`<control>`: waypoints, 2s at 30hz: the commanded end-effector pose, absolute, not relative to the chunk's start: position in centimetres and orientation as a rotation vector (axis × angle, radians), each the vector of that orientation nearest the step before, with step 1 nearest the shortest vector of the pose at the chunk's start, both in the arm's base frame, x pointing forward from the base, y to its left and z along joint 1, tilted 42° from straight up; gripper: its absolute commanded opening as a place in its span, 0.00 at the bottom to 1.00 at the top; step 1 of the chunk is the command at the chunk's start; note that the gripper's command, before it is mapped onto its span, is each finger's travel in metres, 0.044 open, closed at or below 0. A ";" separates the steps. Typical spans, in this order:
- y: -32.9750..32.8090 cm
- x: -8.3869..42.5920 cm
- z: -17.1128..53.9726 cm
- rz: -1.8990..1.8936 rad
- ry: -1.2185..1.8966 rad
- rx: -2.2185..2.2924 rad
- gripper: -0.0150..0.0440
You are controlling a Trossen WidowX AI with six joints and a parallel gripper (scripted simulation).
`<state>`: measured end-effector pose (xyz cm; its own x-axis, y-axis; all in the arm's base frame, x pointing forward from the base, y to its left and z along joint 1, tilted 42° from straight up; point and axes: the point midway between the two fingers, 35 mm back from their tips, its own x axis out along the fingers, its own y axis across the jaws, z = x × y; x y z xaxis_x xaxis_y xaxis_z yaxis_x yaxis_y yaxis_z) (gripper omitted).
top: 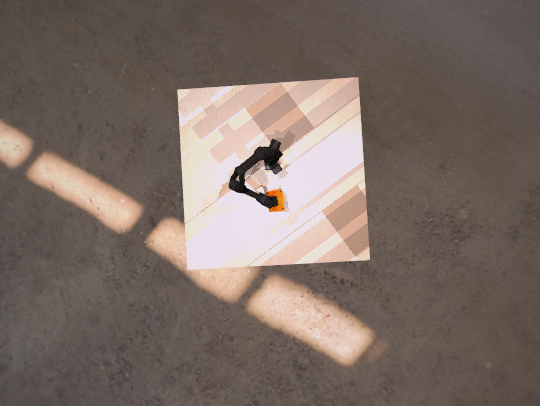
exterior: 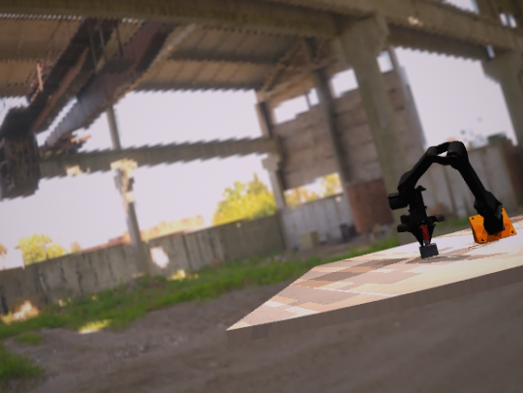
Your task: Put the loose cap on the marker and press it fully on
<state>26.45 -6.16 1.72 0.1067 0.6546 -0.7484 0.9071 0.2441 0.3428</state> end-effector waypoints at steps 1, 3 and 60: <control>-5.6 26.6 1.1 -0.339 1.633 1.474 0.25; -5.6 26.6 1.1 -0.339 1.633 1.474 0.25; -12.0 24.9 9.6 0.425 1.457 0.709 0.38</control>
